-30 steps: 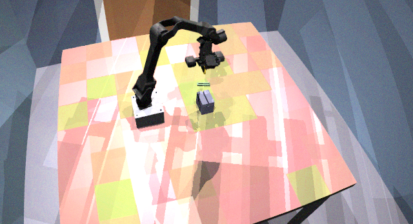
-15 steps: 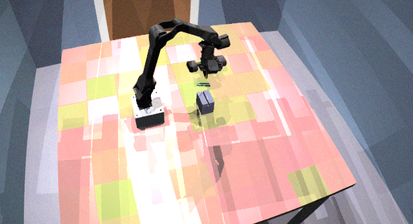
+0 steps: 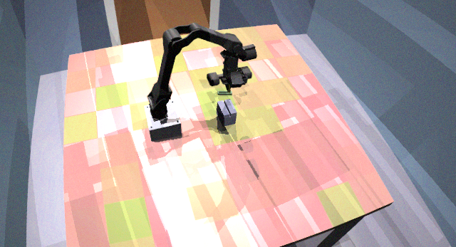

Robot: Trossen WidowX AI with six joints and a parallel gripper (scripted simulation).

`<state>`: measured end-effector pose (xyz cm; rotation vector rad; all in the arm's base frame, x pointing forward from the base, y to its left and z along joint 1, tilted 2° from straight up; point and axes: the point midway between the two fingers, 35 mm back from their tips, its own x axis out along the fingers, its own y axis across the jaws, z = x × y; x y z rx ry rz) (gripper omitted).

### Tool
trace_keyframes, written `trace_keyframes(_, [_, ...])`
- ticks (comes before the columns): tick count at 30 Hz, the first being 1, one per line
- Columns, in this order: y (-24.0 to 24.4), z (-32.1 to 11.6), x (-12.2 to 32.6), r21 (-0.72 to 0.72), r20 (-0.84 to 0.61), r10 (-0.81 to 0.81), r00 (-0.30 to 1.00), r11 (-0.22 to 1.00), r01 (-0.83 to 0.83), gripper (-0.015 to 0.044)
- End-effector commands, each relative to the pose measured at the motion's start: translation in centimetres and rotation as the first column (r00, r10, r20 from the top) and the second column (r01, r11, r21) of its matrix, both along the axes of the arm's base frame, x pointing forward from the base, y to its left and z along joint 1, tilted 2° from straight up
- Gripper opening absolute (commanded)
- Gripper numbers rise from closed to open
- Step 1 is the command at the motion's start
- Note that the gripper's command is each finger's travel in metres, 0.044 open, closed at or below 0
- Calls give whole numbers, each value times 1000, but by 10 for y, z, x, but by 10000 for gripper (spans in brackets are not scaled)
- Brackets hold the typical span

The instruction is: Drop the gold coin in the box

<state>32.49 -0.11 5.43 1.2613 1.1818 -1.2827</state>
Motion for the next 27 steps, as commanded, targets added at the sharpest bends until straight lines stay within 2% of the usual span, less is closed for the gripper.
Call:
trace_keyframes(1, [-10, 2, -4, -3, 7, 3, 1000, 1000, -3, 0])
trace_keyframes(27, [-67, 1, -34, -15, 1, -7, 1000, 1000, 7, 0])
